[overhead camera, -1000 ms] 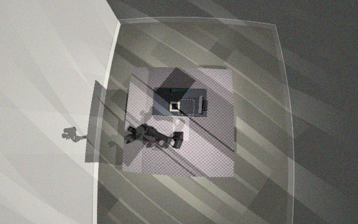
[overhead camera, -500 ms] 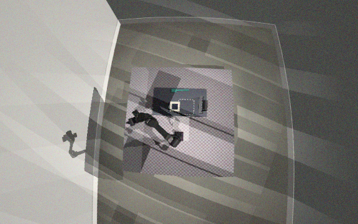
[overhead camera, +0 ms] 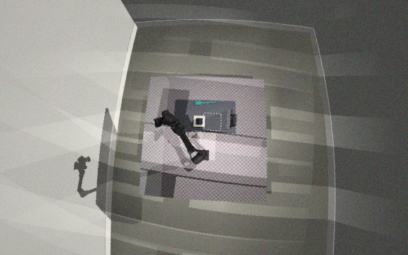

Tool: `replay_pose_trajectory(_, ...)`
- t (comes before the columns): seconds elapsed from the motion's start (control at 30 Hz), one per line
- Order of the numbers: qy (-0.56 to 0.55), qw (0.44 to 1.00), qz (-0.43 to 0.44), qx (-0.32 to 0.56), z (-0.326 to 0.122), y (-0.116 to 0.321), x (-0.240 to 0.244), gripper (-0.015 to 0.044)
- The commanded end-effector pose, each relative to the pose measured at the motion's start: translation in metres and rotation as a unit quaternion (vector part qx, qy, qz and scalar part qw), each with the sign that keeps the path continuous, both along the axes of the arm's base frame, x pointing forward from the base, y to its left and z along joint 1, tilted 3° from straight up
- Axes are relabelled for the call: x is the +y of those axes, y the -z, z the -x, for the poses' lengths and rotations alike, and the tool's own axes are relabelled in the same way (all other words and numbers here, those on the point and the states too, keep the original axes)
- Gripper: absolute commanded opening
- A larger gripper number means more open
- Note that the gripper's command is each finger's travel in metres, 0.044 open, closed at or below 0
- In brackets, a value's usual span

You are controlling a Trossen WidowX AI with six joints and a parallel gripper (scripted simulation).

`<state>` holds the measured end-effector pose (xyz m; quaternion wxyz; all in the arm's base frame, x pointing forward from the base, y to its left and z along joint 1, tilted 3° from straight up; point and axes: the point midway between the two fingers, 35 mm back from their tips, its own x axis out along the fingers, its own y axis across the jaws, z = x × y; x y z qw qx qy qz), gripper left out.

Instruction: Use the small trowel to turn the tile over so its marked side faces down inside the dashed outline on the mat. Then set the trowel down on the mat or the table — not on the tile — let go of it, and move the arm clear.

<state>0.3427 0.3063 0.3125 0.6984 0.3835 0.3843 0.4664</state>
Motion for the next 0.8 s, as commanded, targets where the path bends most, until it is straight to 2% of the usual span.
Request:
replay_pose_trajectory(0.0,0.046,0.999,0.026,-0.013,-0.026,0.007,-0.025,0.0100)
replay_pose_trajectory(0.33,0.148,0.984,0.094,-0.019,-0.080,0.032,-0.094,0.0100)
replay_pose_trajectory(0.77,0.273,0.924,0.266,-0.009,-0.139,0.088,-0.252,0.0100)
